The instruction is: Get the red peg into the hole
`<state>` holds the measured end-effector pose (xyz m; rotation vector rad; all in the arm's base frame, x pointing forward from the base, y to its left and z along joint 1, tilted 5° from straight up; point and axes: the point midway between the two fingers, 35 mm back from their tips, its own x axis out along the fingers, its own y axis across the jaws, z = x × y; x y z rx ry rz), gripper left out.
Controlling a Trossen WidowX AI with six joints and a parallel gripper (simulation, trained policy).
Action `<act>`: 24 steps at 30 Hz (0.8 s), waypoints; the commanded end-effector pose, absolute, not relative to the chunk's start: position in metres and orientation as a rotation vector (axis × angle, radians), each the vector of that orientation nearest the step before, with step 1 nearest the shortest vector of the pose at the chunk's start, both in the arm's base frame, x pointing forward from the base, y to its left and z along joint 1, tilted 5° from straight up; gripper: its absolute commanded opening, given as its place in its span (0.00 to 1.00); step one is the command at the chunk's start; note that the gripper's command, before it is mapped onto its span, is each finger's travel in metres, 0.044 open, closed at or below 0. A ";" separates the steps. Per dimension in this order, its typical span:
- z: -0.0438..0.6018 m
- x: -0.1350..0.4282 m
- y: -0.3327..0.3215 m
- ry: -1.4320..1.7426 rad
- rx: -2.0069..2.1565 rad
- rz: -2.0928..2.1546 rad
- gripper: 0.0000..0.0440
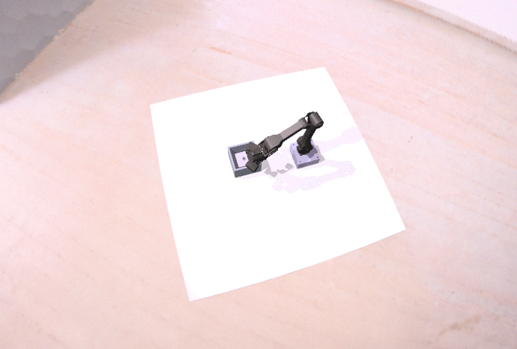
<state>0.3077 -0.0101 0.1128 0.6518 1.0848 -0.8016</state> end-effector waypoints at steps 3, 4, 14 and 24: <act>0.113 0.320 -0.028 1.072 0.674 -0.819 0.00; 0.112 0.321 -0.032 1.071 0.678 -0.825 0.00; 0.098 0.337 -0.064 1.077 0.719 -0.863 0.01; 0.067 0.347 -0.079 1.127 0.733 -0.876 0.07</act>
